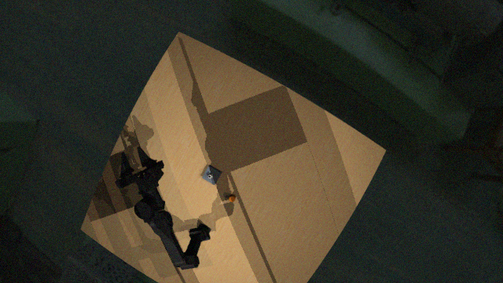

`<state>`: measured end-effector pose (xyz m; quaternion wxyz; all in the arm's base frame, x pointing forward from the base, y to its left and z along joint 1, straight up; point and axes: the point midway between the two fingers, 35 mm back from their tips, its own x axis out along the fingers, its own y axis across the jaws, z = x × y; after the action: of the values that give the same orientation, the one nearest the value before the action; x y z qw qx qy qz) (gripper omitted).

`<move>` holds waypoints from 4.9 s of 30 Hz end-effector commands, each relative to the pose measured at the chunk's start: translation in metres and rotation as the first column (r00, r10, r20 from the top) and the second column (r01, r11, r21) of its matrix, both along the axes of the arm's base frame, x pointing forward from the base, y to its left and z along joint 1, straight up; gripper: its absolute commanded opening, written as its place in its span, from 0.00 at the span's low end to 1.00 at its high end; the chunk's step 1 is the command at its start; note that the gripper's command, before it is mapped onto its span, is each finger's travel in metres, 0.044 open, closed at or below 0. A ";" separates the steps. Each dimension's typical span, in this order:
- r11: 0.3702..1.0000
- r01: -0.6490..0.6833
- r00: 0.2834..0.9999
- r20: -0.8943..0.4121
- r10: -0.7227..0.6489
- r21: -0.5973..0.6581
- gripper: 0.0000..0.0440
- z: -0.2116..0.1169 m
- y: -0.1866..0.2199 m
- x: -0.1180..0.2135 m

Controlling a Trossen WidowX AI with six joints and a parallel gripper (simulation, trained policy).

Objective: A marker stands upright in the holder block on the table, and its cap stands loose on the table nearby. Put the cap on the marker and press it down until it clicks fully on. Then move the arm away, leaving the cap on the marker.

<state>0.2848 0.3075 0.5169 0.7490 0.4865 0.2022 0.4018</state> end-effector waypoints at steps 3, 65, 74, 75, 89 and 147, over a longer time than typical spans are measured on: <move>1.000 0.008 0.999 -0.044 -0.009 -0.027 0.78 -0.008 -0.008 0.002; 0.914 0.057 0.811 -0.515 -0.277 -0.401 0.77 -0.145 -0.126 0.021; 0.894 0.054 0.755 -0.568 -0.327 -0.444 0.77 -0.164 -0.147 0.021; 0.892 0.053 0.749 -0.573 -0.333 -0.449 0.77 -0.166 -0.149 0.020; 0.861 0.044 0.649 -0.640 -0.411 -0.507 0.76 -0.194 -0.180 0.019; 0.726 -0.099 0.154 -0.731 -0.664 -0.680 0.75 -0.296 -0.299 -0.004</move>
<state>0.2826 0.0136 0.2248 0.6313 0.4010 0.6233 -0.2286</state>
